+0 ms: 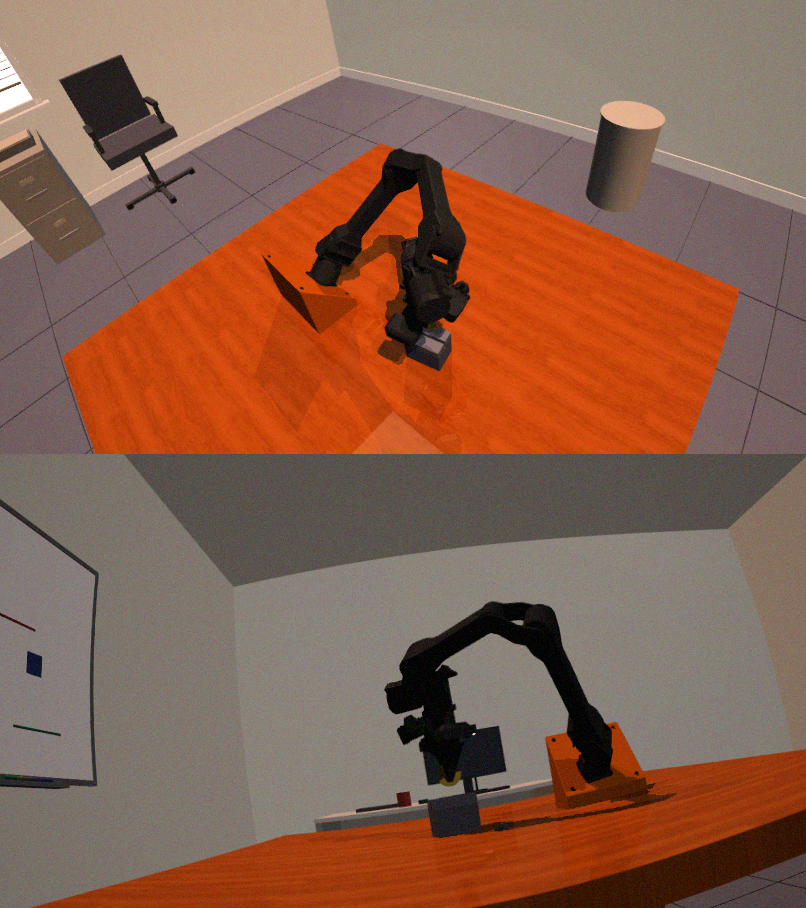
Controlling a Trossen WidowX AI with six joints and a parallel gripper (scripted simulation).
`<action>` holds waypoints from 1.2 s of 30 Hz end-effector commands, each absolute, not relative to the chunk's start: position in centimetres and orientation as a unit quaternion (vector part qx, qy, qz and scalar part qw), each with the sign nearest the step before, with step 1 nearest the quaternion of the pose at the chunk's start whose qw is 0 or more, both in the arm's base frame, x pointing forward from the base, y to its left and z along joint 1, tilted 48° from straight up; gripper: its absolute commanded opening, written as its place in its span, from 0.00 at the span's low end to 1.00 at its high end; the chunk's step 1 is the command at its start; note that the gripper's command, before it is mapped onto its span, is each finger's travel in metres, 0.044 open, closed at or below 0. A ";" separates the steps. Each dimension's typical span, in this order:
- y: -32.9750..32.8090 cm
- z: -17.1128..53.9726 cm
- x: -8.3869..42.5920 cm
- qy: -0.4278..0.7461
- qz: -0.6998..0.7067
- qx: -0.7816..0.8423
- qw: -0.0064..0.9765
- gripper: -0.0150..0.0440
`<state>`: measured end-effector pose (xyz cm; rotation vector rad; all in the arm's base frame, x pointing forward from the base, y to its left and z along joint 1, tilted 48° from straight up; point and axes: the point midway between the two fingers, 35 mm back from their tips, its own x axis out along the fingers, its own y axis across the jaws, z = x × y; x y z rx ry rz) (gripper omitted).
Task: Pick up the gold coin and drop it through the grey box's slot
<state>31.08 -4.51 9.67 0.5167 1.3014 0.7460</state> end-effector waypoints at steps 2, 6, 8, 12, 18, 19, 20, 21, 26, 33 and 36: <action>-4.4 9.8 31.0 0.584 0.335 0.232 0.702 0.25; -4.4 9.8 31.0 0.584 0.335 0.232 0.702 0.25; -4.4 9.8 31.0 0.584 0.335 0.232 0.702 0.25; -4.5 9.7 31.0 0.584 0.335 0.231 0.702 0.25; -4.7 9.4 31.4 0.582 0.338 0.228 0.703 0.25; -4.8 9.4 31.4 0.582 0.339 0.227 0.704 0.25; -4.8 9.3 31.5 0.582 0.339 0.226 0.704 0.25; -4.8 9.3 31.5 0.581 0.340 0.226 0.704 0.25; -4.7 9.4 31.3 0.583 0.337 0.230 0.703 0.25; -4.7 9.4 31.3 0.583 0.337 0.230 0.703 0.25; -4.5 9.2 31.4 0.583 0.337 0.230 0.702 0.25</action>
